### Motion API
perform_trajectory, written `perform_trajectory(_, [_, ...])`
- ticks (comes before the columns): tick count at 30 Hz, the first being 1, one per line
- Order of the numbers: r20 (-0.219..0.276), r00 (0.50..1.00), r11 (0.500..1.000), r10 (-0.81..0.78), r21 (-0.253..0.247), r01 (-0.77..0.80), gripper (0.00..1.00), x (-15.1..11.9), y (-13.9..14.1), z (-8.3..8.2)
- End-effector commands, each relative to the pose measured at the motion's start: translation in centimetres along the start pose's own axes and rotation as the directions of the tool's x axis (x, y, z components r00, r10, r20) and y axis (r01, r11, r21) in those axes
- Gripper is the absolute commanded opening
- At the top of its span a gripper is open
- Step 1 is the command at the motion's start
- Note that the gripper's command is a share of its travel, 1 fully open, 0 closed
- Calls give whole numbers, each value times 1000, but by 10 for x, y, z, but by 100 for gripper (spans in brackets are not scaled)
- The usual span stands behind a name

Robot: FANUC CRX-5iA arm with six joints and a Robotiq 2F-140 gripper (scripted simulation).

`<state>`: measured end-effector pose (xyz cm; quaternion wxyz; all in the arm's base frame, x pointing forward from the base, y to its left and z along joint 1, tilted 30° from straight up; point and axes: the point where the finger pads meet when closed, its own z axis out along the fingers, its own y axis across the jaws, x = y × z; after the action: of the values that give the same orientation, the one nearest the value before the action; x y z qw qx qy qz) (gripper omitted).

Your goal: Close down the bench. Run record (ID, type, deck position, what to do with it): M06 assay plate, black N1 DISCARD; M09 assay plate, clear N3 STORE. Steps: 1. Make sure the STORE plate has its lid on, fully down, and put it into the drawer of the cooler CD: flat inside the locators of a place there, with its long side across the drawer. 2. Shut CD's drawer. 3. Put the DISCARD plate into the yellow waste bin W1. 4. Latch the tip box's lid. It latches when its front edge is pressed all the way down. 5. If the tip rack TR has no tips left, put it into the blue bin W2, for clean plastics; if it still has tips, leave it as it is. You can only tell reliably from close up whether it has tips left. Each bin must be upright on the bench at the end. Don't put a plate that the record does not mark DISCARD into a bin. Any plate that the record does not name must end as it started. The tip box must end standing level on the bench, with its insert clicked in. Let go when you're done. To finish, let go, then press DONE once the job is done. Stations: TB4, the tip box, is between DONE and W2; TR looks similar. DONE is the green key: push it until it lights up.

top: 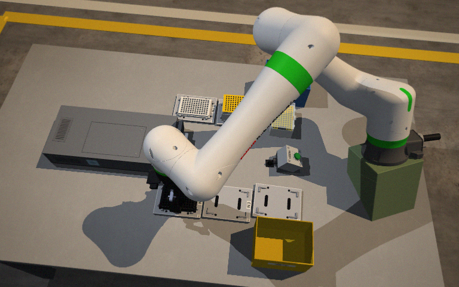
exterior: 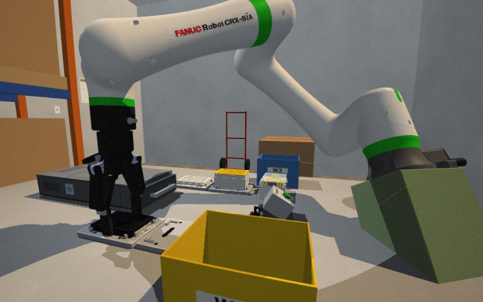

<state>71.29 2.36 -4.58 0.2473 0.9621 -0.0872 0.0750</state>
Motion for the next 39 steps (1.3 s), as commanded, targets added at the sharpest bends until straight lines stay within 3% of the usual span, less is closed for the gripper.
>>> perform_trajectory(1, [-2,1000,1000,0,1,0,62,1,0,-1])
perform_trajectory(6, [-2,1000,1000,0,1,0,59,1,0,-2])
perform_trajectory(7, [-2,1000,1000,0,1,0,10,1,0,-2])
perform_trajectory(39, [-2,1000,1000,0,1,0,10,1,0,-5])
